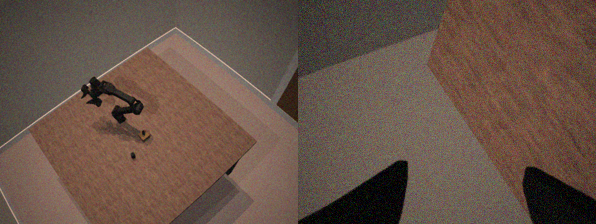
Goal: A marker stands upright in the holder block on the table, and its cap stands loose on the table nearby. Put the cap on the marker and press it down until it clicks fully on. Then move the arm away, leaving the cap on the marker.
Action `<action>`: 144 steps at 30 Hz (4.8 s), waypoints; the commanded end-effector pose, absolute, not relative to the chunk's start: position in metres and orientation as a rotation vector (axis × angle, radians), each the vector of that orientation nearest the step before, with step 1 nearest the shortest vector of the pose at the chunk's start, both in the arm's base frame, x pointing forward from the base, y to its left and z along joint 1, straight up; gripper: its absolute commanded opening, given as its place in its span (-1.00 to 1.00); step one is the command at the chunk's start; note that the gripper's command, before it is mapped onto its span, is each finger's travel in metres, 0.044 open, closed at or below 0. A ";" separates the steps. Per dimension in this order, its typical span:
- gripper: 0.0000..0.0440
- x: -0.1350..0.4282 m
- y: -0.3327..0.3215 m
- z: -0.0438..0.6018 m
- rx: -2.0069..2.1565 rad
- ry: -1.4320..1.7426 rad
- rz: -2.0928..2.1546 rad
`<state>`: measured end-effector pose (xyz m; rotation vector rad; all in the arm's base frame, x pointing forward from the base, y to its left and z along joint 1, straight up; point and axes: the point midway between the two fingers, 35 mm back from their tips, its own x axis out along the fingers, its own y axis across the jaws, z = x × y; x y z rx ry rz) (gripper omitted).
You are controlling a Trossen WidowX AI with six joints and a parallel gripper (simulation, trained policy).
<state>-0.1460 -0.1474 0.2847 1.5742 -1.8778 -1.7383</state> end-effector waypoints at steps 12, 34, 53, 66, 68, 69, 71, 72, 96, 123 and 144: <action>0.31 -0.135 -0.173 0.282 1.762 -1.630 -1.749; 0.46 -0.118 -0.212 0.271 1.967 -1.261 -1.755; 0.45 -0.098 -0.246 0.254 2.082 -0.945 -1.759; 0.45 -0.081 -0.269 0.241 2.130 -0.742 -1.763; 0.44 -0.078 -0.272 0.239 2.136 -0.713 -1.764; 0.44 -0.077 -0.274 0.238 2.138 -0.698 -1.764; 0.44 -0.074 -0.277 0.236 2.143 -0.669 -1.765; 0.44 -0.072 -0.278 0.234 2.145 -0.654 -1.765; 0.43 -0.032 -0.312 0.207 2.167 -0.339 -1.781; 0.42 0.022 -0.339 0.178 2.135 -0.069 -1.811; 0.42 0.067 -0.350 0.161 2.092 0.066 -1.845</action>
